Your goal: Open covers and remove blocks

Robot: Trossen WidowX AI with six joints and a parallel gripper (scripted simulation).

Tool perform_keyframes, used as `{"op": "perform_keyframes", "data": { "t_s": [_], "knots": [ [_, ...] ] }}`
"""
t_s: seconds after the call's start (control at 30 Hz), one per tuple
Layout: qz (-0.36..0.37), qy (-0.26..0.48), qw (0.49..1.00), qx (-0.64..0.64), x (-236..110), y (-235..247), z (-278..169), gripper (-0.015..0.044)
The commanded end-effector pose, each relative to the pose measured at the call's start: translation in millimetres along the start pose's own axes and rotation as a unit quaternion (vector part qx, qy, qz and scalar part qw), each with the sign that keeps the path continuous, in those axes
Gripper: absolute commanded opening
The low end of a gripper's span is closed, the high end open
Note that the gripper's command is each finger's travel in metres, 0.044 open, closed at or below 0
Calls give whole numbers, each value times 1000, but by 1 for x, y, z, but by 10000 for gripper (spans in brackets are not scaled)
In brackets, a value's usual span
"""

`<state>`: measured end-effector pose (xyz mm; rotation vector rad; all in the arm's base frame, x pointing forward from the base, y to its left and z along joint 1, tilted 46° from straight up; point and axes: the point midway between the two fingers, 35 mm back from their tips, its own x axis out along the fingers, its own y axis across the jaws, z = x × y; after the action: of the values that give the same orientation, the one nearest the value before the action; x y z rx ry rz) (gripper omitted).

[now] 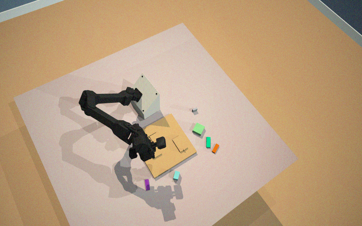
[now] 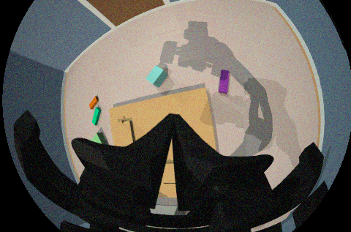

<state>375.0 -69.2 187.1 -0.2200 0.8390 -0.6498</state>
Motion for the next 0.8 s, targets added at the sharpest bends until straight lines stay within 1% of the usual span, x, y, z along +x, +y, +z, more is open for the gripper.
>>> {"op": "perform_keyframes", "data": {
  "t_s": [0.0,0.4,0.77],
  "knots": [
    [-17,39,999,-22,11,0,-21,0],
    [-60,143,984,-89,33,-5,-78,0],
    [-101,242,952,-159,43,-17,-131,0]
  ]
}}
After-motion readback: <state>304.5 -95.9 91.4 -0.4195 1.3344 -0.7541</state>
